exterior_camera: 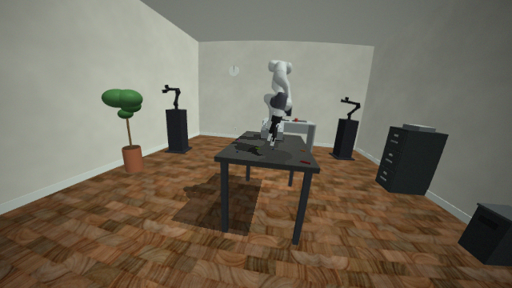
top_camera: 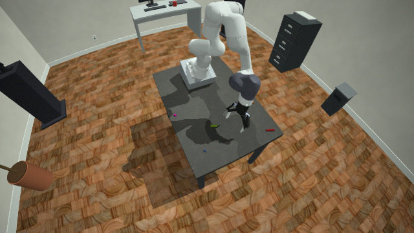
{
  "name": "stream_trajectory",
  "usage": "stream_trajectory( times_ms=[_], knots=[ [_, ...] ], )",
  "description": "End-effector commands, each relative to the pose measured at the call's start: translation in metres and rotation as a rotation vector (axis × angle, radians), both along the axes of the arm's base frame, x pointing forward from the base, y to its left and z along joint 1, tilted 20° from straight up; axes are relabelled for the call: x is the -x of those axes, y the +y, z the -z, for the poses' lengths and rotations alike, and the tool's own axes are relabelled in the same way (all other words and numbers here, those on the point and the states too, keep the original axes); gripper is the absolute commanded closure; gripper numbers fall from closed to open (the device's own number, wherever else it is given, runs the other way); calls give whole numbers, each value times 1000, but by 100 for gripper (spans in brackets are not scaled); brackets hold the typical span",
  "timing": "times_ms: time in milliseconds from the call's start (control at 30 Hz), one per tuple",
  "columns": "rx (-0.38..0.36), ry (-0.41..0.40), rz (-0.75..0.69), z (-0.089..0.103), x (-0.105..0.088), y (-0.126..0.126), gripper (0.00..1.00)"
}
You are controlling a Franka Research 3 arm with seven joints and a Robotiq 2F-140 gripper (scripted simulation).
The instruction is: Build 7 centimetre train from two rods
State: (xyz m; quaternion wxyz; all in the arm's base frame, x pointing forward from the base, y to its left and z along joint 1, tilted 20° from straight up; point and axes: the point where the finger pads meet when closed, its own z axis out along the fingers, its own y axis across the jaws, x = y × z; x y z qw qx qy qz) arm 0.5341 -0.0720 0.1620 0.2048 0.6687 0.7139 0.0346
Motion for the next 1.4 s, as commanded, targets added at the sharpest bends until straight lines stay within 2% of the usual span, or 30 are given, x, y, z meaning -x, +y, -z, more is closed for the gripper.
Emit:
stream_trajectory(
  times_ms=[0,67,100,300,533,567,633,667,833,1000,1133,1200,1267,1367],
  knots=[
    [-47,-11,55,-5,9,-40,0],
    [-47,-11,55,-5,9,-40,0],
    [-64,-20,124,-7,20,-71,0],
    [-103,-40,269,-7,51,-132,0],
    [-169,-66,466,0,103,-203,0],
    [-180,-70,495,2,112,-212,0],
    [-180,-70,495,2,112,-212,0],
    [-212,-80,572,8,136,-234,0],
    [-273,-99,709,21,180,-266,0],
    [-358,-124,869,41,235,-291,0],
    [-441,-147,1004,62,280,-301,0],
    [-441,-147,1004,62,280,-301,0],
    [-501,-163,1092,77,307,-302,0],
    [-564,-179,1174,92,332,-299,0]
  ],
)
